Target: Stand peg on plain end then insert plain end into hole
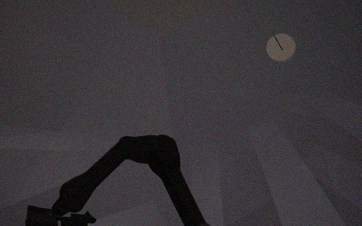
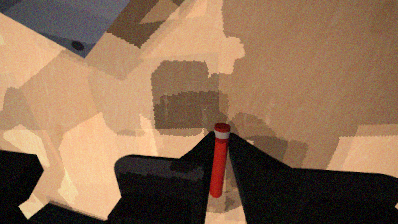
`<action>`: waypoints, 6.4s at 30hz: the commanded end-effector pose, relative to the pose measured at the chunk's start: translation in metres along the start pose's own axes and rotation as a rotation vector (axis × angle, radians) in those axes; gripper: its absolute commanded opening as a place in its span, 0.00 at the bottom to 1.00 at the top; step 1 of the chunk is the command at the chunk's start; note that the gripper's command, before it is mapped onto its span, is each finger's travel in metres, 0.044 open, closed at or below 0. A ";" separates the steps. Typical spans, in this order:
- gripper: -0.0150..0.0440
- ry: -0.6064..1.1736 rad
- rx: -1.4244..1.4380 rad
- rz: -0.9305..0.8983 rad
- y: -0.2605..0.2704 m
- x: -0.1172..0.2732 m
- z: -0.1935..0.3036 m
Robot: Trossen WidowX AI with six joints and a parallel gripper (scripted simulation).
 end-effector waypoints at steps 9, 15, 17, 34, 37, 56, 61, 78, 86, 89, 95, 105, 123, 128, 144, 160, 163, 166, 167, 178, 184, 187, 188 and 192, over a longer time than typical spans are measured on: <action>0.34 -0.084 0.000 -0.005 0.000 0.006 0.005; 0.34 -0.136 0.001 -0.008 -0.001 0.009 0.008; 0.34 -0.153 0.001 -0.008 -0.001 0.010 0.009; 0.34 -0.299 0.001 -0.016 -0.001 0.018 0.020; 0.34 -0.325 0.001 -0.017 -0.001 0.019 0.022; 0.34 -0.488 0.002 -0.026 -0.002 0.025 0.035; 0.34 -0.530 0.002 -0.028 -0.002 0.027 0.038; 0.34 -0.676 0.002 -0.035 -0.003 0.030 0.051; 0.34 -0.745 0.003 -0.039 -0.004 0.031 0.057; 0.34 -0.770 0.003 -0.040 -0.004 0.031 0.059; 0.34 -0.822 0.003 -0.043 -0.004 0.032 0.064; 0.34 -0.908 0.003 -0.048 -0.004 0.031 0.072; 0.34 -1.062 0.003 -0.056 -0.005 0.030 0.086; 0.34 -1.105 0.003 -0.059 -0.005 0.029 0.090; 0.34 -1.243 0.003 -0.067 -0.006 0.025 0.102; 0.34 -1.381 0.003 -0.074 -0.006 0.020 0.113; 0.34 -1.393 0.003 -0.075 -0.006 0.019 0.114; 0.34 -1.379 0.003 -0.074 -0.006 0.020 0.115; 0.34 -1.379 0.003 -0.074 -0.006 0.020 0.115; 0.34 -1.379 -0.006 -0.081 -0.006 0.014 0.114; 0.34 -1.381 -0.005 -0.082 -0.006 0.015 0.115; 0.34 -1.383 -0.006 -0.084 -0.005 0.015 0.116; 0.34 -1.384 -0.006 -0.085 -0.005 0.015 0.117; 0.34 -1.386 -0.008 -0.088 -0.004 0.015 0.118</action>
Point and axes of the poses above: the point midway between the two fingers, 35 mm back from their tips, its own x axis back along the fingers, its own y axis across the jaws, z = x × y, the point moved 2 cm from there along x, back along the fingers, and after that the axes turned 3 degrees about -x, right-handed, at the moved point
